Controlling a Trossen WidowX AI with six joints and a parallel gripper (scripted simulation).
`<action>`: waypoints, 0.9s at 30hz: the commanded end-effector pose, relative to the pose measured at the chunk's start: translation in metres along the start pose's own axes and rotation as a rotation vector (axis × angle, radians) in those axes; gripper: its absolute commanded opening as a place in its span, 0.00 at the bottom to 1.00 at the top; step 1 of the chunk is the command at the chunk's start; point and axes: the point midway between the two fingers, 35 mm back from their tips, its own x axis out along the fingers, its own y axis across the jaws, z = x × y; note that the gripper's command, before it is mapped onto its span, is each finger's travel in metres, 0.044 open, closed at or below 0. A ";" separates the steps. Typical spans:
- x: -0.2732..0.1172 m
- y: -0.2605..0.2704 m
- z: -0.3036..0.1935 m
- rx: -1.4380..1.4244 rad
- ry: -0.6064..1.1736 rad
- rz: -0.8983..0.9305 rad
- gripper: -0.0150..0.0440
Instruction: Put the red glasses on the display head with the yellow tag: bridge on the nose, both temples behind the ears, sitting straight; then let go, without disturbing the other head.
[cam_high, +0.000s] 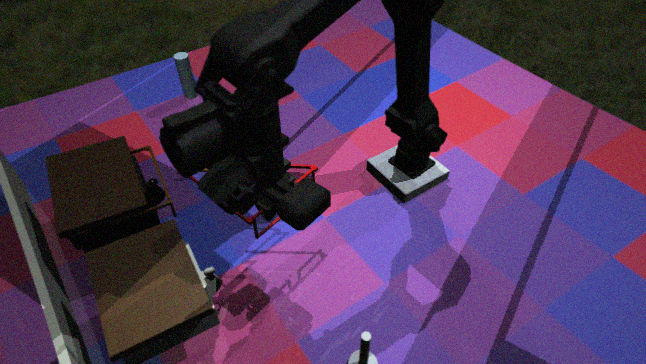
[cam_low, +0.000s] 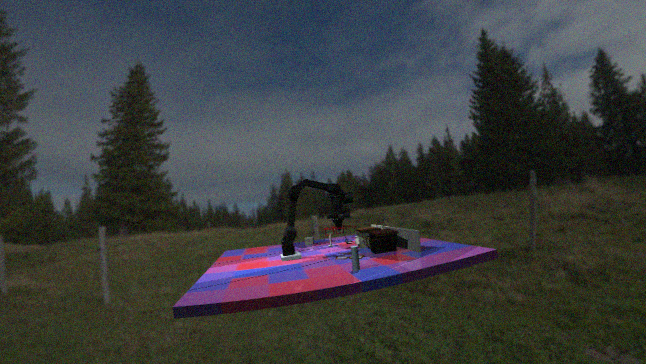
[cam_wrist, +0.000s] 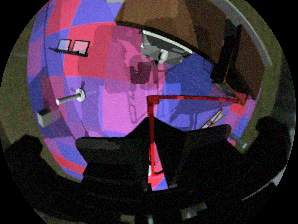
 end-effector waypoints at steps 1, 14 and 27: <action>0.000 0.022 0.009 -0.131 0.005 0.002 0.25; -0.001 0.102 0.024 -0.565 0.000 0.008 0.25; -0.002 0.187 0.020 -0.999 -0.004 0.016 0.25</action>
